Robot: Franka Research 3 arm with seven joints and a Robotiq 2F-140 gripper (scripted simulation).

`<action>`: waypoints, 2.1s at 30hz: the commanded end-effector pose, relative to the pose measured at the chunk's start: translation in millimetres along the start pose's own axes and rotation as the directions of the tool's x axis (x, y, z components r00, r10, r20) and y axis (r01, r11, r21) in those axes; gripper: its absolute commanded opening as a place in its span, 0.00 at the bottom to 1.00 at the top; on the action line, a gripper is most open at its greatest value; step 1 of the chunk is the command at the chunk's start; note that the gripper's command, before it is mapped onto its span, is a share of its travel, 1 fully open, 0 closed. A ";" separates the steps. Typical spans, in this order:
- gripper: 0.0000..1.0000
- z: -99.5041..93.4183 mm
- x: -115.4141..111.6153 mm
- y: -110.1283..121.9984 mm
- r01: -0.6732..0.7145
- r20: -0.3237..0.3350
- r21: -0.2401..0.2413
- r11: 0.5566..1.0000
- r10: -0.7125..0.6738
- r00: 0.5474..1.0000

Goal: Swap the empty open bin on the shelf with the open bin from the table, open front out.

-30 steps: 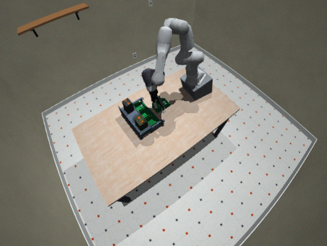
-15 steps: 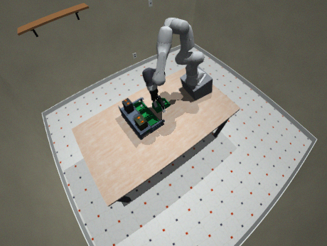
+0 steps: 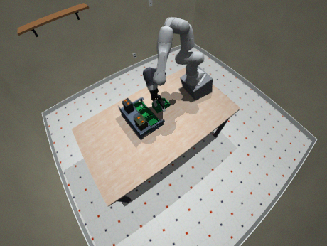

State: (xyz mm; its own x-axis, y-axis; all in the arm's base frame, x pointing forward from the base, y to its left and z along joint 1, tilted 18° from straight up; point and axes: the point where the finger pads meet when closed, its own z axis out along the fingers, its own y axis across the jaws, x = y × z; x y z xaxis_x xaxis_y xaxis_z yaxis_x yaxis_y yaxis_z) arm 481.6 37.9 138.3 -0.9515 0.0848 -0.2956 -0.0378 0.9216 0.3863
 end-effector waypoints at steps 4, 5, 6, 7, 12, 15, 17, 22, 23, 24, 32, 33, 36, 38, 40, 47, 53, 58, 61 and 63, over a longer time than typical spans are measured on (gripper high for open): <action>1.00 -1.3 4.7 -9.4 -0.009 0.003 0.026 1.000 0.009 1.000; 1.00 -1.3 4.7 -9.4 -0.009 0.003 0.026 1.000 0.009 1.000; 1.00 -1.3 4.7 -9.4 -0.009 0.003 0.026 1.000 0.009 1.000; 1.00 -1.3 4.7 -9.4 -0.009 0.003 0.026 1.000 0.009 1.000; 1.00 -1.3 4.7 -9.4 -0.009 0.003 0.026 1.000 0.009 1.000; 1.00 -2.6 9.2 -17.4 -0.009 0.003 0.046 0.999 0.009 1.000; 1.00 -2.6 9.2 -17.4 -0.009 0.003 0.046 0.999 0.009 1.000; 1.00 -2.6 9.2 -17.4 -0.009 0.003 0.046 0.999 0.009 1.000; 1.00 -2.6 9.2 -17.4 -0.009 0.003 0.046 0.999 0.009 1.000; 1.00 -2.6 9.2 -17.4 -0.009 0.003 0.046 0.999 0.009 1.000; 1.00 -4.0 13.6 -25.2 -0.009 0.004 0.066 0.998 0.009 1.000; 1.00 -4.0 13.6 -25.2 -0.009 0.004 0.066 0.998 0.009 1.000; 1.00 -4.0 13.6 -25.2 -0.009 0.004 0.066 0.998 0.009 1.000; 1.00 -5.6 17.9 -32.8 -0.009 0.004 0.085 0.996 0.008 1.000; 1.00 -5.6 17.9 -32.8 -0.009 0.004 0.085 0.996 0.008 1.000; 1.00 -5.6 17.9 -32.8 -0.009 0.004 0.085 0.996 0.008 1.000; 1.00 -7.4 22.1 -40.1 -0.009 0.004 0.104 0.995 0.008 1.000; 1.00 -7.4 22.1 -40.1 -0.009 0.004 0.104 0.995 0.008 1.000; 1.00 -9.3 26.2 -47.2 -0.009 0.005 0.122 0.992 0.008 1.000; 1.00 -9.3 26.2 -47.2 -0.009 0.005 0.122 0.992 0.008 1.000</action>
State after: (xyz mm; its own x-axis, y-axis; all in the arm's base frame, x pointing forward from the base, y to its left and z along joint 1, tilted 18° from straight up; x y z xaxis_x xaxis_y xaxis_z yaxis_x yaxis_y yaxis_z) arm 456.2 -4.2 120.6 -0.9516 0.0843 -0.2957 -0.0037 0.9585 0.2851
